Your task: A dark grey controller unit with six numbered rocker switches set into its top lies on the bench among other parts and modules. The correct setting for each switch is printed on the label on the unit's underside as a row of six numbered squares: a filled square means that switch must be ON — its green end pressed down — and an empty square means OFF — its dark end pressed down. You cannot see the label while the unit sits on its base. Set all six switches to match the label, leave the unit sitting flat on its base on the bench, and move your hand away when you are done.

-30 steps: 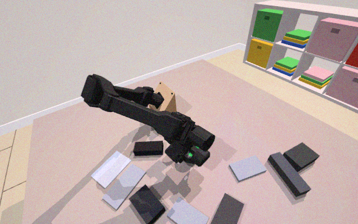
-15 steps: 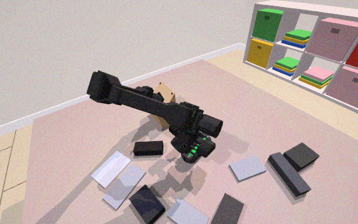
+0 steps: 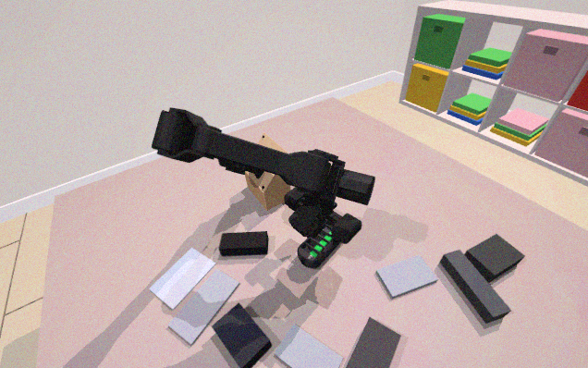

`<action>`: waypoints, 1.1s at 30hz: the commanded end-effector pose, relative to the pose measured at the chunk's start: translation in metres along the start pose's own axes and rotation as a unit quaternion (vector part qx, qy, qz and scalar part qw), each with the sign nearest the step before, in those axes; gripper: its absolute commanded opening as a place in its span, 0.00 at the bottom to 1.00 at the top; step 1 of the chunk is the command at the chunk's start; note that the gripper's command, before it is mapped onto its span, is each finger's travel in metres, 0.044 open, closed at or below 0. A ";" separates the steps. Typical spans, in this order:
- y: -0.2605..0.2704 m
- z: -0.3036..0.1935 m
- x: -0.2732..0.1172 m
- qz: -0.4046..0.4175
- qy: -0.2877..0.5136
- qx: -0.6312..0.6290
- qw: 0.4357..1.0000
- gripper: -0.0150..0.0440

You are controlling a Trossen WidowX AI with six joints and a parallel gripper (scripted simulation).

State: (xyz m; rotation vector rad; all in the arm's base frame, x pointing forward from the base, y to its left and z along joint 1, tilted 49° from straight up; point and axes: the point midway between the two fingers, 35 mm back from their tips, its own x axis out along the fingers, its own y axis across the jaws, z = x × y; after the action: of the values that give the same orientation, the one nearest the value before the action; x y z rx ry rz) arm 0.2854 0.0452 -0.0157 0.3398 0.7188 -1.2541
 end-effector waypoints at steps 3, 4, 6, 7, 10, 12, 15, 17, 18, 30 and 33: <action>0.001 -0.001 -0.001 0.000 0.003 0.003 1.000 1.00; 0.001 -0.001 -0.001 0.000 0.003 0.003 1.000 1.00; 0.001 -0.001 -0.009 0.000 0.003 0.002 1.000 1.00; 0.002 -0.001 -0.019 0.001 0.003 0.002 1.000 1.00; 0.000 0.000 -0.049 0.000 0.001 0.000 1.000 1.00; 0.000 0.000 -0.051 0.000 0.001 0.000 1.000 1.00; 0.000 0.000 -0.051 0.000 0.001 0.000 1.000 1.00; 0.000 0.000 -0.051 0.000 0.001 0.000 1.000 0.96; 0.000 0.000 -0.051 0.000 0.001 0.000 1.000 0.91; 0.000 0.000 -0.051 0.000 0.001 0.000 1.000 0.38; 0.000 0.000 -0.051 0.000 0.001 0.000 1.000 0.25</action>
State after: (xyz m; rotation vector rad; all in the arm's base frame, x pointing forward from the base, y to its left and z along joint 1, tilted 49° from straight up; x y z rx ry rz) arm 0.2792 0.0818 0.0172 0.3354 0.7175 -1.2504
